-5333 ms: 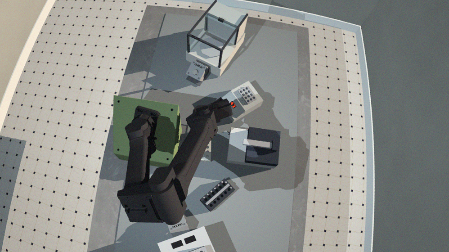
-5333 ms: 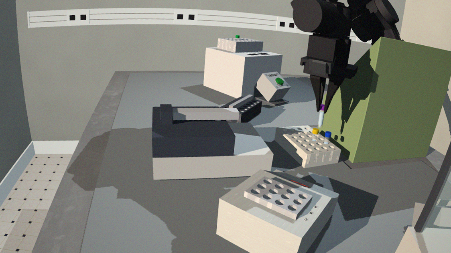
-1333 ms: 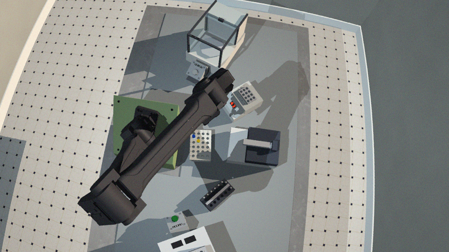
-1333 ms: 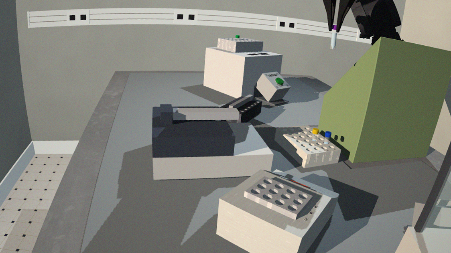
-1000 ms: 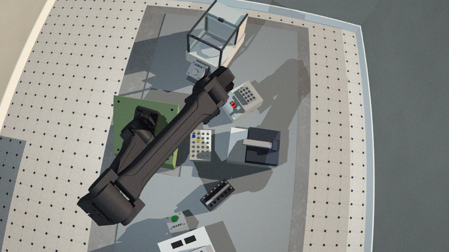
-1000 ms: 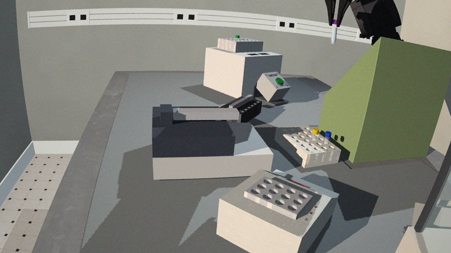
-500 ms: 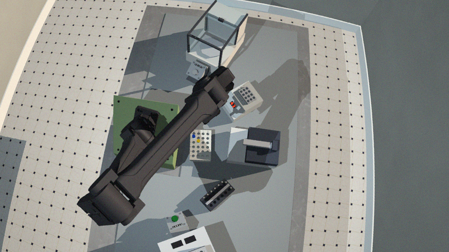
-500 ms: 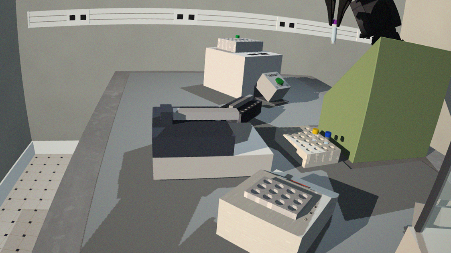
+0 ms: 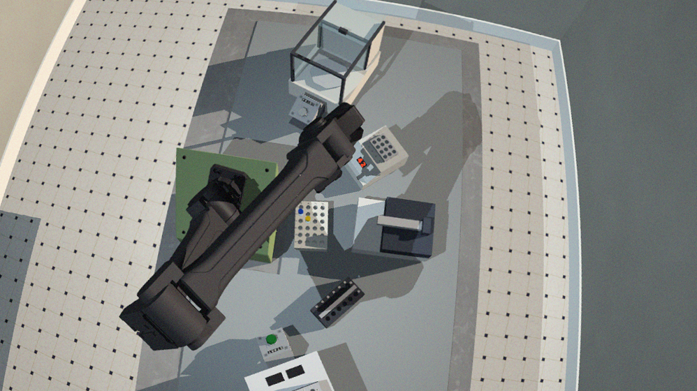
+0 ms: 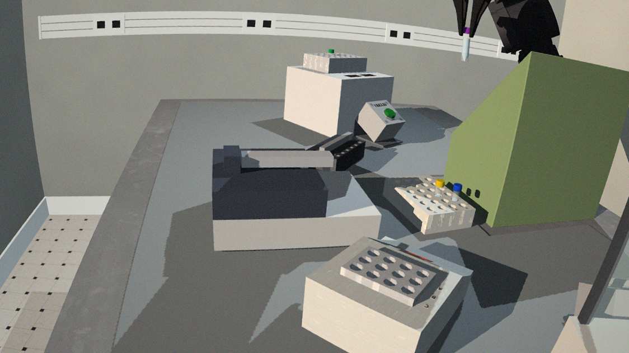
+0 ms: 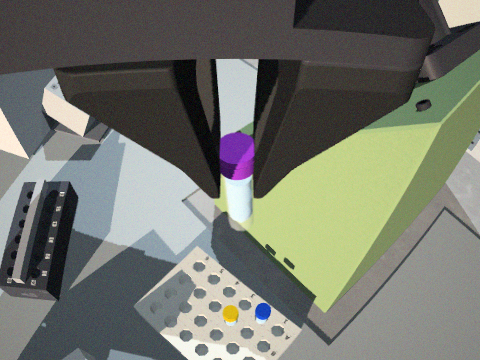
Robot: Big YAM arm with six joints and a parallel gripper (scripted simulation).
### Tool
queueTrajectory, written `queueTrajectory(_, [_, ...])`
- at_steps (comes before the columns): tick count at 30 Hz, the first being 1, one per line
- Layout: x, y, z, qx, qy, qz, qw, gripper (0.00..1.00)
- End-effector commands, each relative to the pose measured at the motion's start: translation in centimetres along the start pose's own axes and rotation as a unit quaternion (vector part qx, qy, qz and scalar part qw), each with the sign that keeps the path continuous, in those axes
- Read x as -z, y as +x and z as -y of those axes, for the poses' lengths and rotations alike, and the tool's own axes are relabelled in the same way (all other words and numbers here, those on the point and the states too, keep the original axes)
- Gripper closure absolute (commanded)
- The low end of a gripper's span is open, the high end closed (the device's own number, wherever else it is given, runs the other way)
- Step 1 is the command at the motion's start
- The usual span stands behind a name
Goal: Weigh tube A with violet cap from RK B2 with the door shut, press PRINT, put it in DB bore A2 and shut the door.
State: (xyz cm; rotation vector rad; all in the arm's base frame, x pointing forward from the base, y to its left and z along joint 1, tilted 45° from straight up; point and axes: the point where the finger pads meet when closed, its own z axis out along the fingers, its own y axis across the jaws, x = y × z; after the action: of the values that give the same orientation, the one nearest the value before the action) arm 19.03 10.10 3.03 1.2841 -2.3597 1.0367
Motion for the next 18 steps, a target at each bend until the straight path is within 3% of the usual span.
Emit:
queueTrajectory(1, [1.0, -0.8, 0.4, -0.010, 0.000, 0.009, 1.000, 0.91])
queueTrajectory(5, [1.0, -0.8, 0.4, -0.010, 0.000, 0.009, 1.000, 0.91])
queueTrajectory(6, [1.8, -2.7, -0.2, 0.008, 0.001, 0.027, 1.000, 0.91])
queueTrajectory(18, [1.6, -7.9, -5.4, 0.030, -0.002, 0.027, 0.999, 0.91])
